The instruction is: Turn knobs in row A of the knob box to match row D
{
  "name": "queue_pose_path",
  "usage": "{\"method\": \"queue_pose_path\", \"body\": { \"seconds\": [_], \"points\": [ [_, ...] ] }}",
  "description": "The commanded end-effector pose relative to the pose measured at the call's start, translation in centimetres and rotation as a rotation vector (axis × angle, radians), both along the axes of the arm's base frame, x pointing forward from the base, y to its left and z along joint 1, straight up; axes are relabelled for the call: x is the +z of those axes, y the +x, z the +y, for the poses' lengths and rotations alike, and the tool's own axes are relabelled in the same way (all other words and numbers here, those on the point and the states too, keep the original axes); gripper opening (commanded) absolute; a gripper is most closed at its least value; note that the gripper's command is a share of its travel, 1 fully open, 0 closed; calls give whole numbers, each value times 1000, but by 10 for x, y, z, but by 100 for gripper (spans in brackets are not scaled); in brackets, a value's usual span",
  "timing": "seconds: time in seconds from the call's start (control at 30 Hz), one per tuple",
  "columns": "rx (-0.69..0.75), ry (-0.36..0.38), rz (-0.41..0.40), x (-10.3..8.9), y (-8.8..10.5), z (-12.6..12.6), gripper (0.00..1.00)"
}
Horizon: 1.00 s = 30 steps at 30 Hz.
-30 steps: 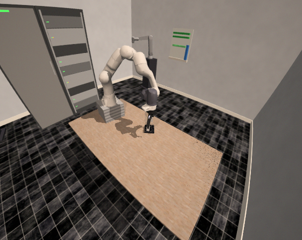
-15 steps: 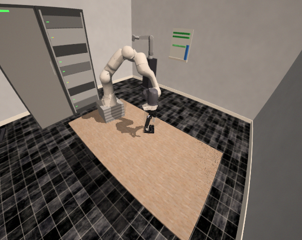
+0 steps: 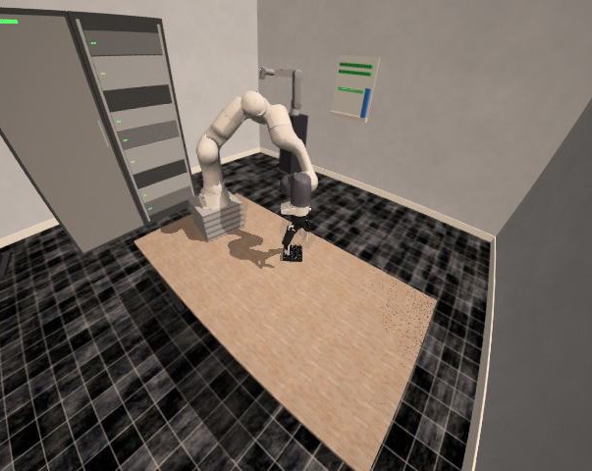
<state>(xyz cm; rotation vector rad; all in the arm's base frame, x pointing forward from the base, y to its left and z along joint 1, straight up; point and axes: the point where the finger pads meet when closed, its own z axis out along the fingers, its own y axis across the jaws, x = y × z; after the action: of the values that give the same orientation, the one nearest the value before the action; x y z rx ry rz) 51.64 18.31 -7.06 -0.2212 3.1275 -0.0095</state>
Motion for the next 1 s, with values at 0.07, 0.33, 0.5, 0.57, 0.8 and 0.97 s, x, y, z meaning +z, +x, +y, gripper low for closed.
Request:
{"method": "queue_pose_path", "body": {
  "seconds": [0.07,0.33,0.5,0.57,0.8,0.97],
  "points": [
    [-184,-3,11,0,0,4,100],
    [-308,0,10,2,2,7,100],
    [-386,1,9,2,4,9,100],
    [-386,1,9,2,4,9,100],
    [-519,5,8,4,6,13,100],
    [-595,7,7,5,8,15,100]
  ]
}}
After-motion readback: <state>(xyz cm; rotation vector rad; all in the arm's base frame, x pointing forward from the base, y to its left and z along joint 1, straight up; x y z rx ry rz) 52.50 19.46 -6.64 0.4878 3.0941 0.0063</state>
